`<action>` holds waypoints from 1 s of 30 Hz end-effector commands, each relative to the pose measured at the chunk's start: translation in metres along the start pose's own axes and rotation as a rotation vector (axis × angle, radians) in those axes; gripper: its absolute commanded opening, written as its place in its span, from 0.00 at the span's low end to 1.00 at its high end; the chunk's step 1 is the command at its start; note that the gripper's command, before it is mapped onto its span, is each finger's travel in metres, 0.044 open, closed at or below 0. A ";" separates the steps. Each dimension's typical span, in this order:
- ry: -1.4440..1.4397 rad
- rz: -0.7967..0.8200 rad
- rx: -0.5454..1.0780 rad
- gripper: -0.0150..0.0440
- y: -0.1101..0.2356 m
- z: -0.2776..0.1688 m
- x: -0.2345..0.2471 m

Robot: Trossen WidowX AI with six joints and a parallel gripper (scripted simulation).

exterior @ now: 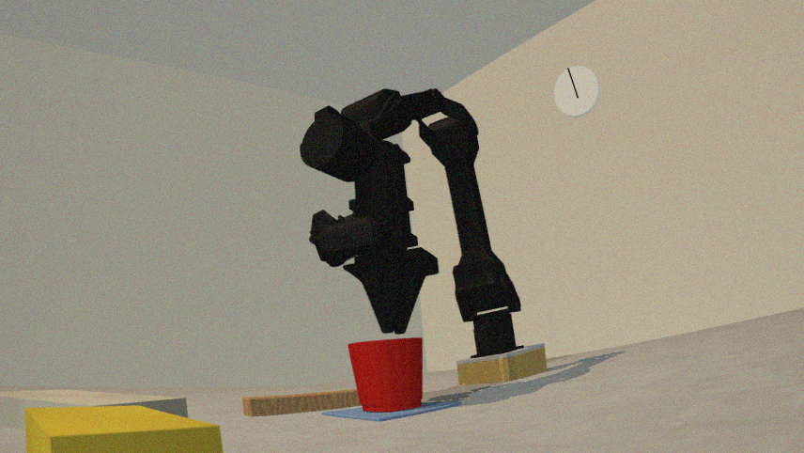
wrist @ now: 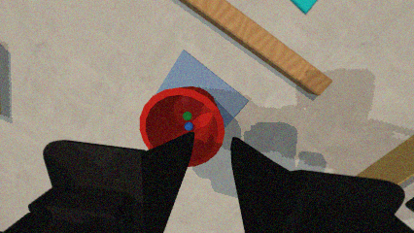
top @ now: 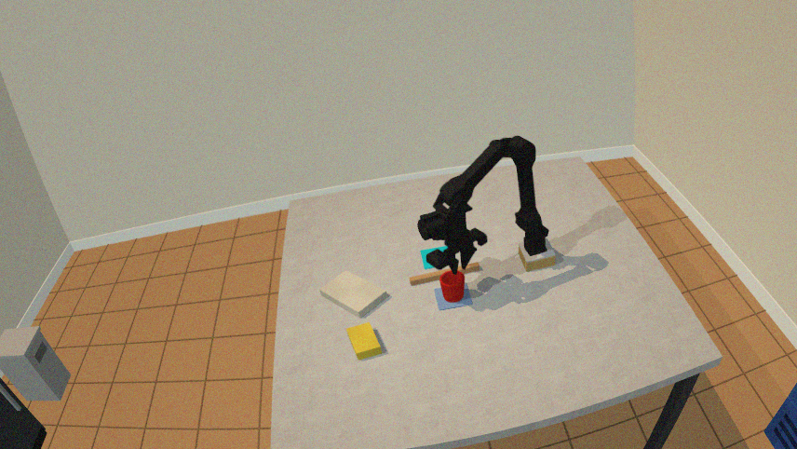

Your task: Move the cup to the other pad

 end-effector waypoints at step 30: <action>-0.004 -0.013 -0.005 0.50 -0.047 0.001 -0.005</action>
Point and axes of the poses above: the point midway between the two fingers, 35 mm back from their tips, its own y axis back along the fingers, its own x axis across the jaws, z = x × y, the point moved 2 cm from there along y, back along the fingers, and after that the axes turned 12 degrees about -y, right-handed, at the moved point
